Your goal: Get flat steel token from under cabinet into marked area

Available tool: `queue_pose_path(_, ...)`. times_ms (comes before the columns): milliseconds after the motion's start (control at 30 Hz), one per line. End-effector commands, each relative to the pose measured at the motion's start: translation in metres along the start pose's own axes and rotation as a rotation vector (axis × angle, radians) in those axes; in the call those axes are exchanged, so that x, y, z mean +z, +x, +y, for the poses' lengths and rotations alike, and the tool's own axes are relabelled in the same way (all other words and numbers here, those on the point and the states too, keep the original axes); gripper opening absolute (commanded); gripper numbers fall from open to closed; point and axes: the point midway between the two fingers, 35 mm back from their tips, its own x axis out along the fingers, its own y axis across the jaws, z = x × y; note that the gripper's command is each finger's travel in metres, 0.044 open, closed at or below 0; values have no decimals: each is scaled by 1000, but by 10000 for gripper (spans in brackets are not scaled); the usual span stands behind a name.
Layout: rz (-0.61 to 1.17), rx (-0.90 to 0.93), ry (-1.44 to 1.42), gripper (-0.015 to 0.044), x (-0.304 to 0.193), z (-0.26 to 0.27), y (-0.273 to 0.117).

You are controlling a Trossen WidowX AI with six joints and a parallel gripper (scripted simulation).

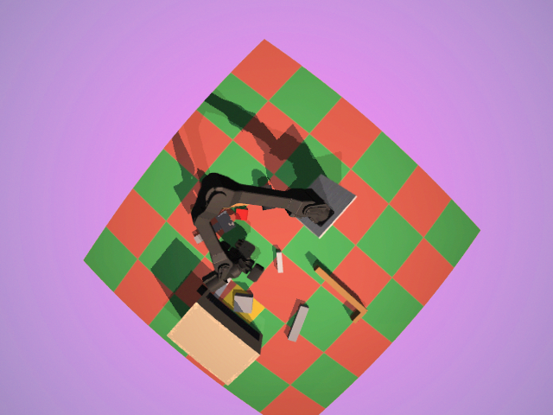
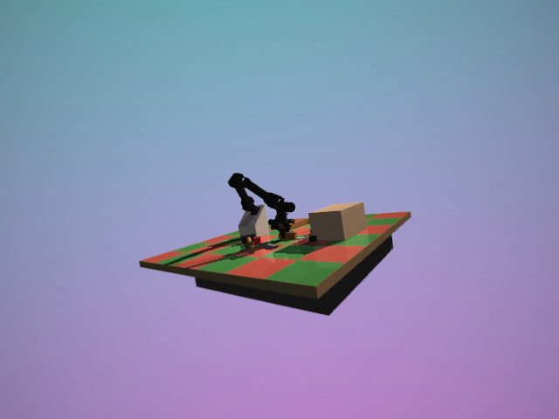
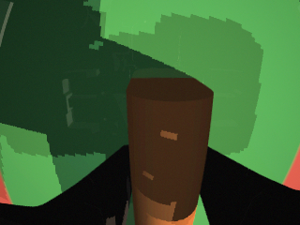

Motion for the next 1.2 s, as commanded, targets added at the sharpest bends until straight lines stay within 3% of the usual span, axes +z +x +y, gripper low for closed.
queue_pose_path(0, 11, 0, 13, 0, -10, 2, 0)
queue_pose_path(1167, 12, 0, 15, 0, -45, 3, -1)
